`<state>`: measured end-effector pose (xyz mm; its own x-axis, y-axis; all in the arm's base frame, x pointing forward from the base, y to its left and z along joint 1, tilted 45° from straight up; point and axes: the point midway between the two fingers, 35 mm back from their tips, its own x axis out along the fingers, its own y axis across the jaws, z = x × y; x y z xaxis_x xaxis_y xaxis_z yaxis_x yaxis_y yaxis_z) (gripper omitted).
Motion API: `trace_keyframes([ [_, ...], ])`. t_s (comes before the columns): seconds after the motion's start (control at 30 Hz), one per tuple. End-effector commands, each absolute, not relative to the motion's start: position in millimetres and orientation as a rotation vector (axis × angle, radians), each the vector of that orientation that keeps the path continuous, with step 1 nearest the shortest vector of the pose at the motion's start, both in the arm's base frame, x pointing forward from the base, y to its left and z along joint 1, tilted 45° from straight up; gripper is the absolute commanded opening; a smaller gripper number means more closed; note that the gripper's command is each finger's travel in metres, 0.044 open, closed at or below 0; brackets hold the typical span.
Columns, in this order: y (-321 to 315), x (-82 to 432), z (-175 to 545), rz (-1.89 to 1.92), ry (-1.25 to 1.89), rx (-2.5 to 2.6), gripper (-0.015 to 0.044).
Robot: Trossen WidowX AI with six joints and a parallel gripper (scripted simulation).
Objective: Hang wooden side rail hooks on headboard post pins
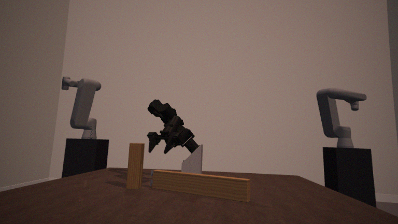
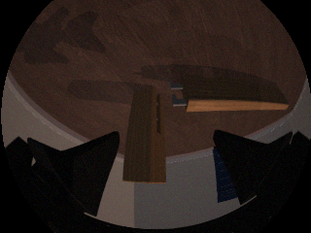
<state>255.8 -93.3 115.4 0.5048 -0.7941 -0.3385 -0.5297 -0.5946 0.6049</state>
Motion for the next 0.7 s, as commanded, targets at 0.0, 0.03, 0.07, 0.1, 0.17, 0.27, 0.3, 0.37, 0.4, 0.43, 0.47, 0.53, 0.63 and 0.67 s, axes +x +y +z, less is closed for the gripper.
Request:
trace_keyframes([
  [0.0, -93.8, 254.7, 114.7, -0.841, -1.099, 2.324, 0.0440],
  [0.03, -93.8, 254.7, 114.7, -0.841, -1.099, 2.324, 0.0440],
  [0.07, -93.5, 255.1, 114.7, -0.844, -1.092, 2.316, 0.0440],
  [0.1, -92.6, 256.4, 114.8, -0.850, -1.072, 2.291, 0.0440],
  [0.17, -89.0, 261.5, 114.8, -0.872, -0.992, 2.193, 0.0440],
  [0.27, -81.3, 271.2, 114.4, -0.907, -0.841, 1.989, 0.0440],
  [0.3, -78.6, 274.3, 114.1, -0.916, -0.793, 1.920, 0.0440],
  [0.37, -73.4, 279.9, 113.5, -0.929, -0.708, 1.790, 0.0440],
  [0.4, -76.4, 280.1, 108.2, -0.959, -0.659, 1.740, 0.0440],
  [0.43, -77.9, 280.8, 106.0, -0.977, -0.619, 1.670, 0.0440],
  [0.47, -78.1, 281.7, 106.1, -0.986, -0.593, 1.597, 0.0440],
  [0.53, -78.4, 283.2, 106.2, -1.006, -0.542, 1.451, 0.0440],
  [0.63, -78.6, 285.0, 106.0, -1.036, -0.464, 1.232, 0.0440],
  [0.67, -78.6, 285.4, 105.9, -1.047, -0.439, 1.160, 0.0440],
])
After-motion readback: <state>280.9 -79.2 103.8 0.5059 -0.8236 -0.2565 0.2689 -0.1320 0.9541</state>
